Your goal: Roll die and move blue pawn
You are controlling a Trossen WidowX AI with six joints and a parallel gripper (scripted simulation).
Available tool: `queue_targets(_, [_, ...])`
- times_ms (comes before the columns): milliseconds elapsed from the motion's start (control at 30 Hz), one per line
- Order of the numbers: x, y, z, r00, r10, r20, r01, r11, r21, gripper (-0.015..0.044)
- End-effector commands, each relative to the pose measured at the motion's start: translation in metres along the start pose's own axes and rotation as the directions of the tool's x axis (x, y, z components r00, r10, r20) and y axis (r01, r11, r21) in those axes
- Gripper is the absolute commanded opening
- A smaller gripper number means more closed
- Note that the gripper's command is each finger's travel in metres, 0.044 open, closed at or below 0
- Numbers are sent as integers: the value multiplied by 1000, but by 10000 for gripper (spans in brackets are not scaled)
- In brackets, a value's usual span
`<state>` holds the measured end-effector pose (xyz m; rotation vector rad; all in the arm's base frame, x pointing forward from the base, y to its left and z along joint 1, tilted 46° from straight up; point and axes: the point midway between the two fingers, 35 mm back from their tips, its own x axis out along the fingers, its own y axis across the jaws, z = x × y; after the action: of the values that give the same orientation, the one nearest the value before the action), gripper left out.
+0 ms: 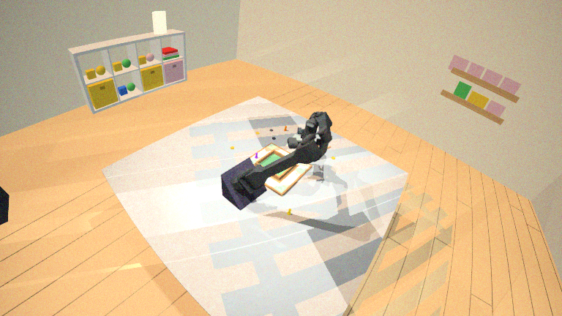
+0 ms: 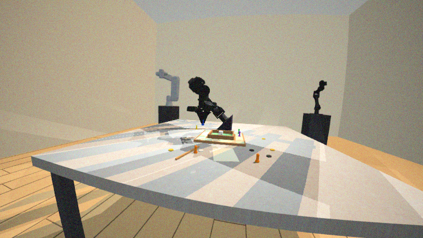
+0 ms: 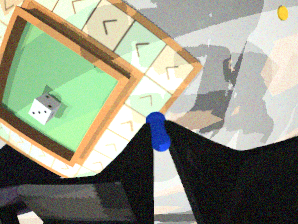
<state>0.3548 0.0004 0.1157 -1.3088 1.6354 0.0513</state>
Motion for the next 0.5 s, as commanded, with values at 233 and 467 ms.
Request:
queue_targets(233, [-52,6,-4,1000,2,-4,-2,1000,1,0])
queue_targets(467, [-33,11,23,1000,1,-3,-1,1000,2,0])
